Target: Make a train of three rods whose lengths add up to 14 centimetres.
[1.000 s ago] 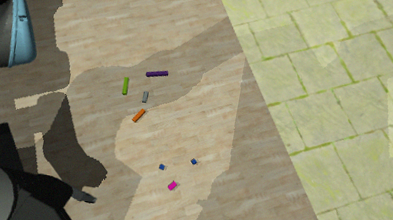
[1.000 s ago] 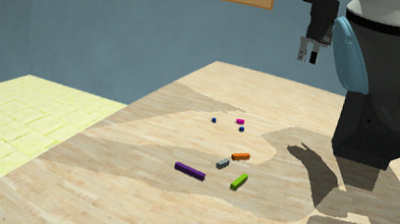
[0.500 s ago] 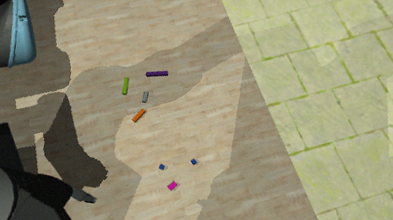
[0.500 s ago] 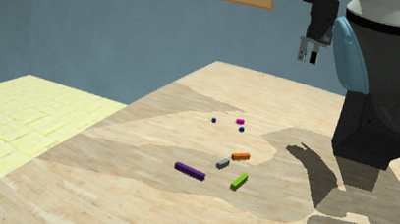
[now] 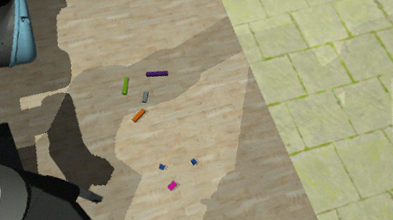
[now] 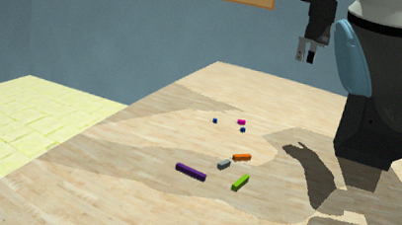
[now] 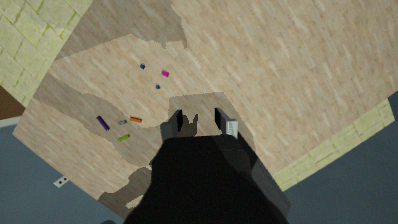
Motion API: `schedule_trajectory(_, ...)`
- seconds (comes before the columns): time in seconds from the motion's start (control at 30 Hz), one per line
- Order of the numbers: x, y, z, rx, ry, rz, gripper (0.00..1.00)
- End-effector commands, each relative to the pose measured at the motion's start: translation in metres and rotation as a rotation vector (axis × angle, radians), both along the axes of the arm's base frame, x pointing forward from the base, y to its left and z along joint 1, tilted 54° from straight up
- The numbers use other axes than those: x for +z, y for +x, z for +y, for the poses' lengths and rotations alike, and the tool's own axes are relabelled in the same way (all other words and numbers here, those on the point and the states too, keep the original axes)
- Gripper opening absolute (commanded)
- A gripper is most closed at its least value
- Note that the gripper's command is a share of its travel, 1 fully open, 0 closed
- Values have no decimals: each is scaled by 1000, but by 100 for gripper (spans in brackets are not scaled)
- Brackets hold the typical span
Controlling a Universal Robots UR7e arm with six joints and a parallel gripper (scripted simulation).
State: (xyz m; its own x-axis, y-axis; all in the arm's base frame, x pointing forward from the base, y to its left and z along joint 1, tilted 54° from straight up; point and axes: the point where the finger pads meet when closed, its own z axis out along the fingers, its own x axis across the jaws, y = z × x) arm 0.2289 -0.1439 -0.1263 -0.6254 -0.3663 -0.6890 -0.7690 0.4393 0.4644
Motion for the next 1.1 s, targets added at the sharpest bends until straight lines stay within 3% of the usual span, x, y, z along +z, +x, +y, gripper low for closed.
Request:
schedule_trajectory(0.0,-3,11,-2,56,-21,-79,100)
schedule_trajectory(1.07,-29,106,12,543,-161,-744,100)
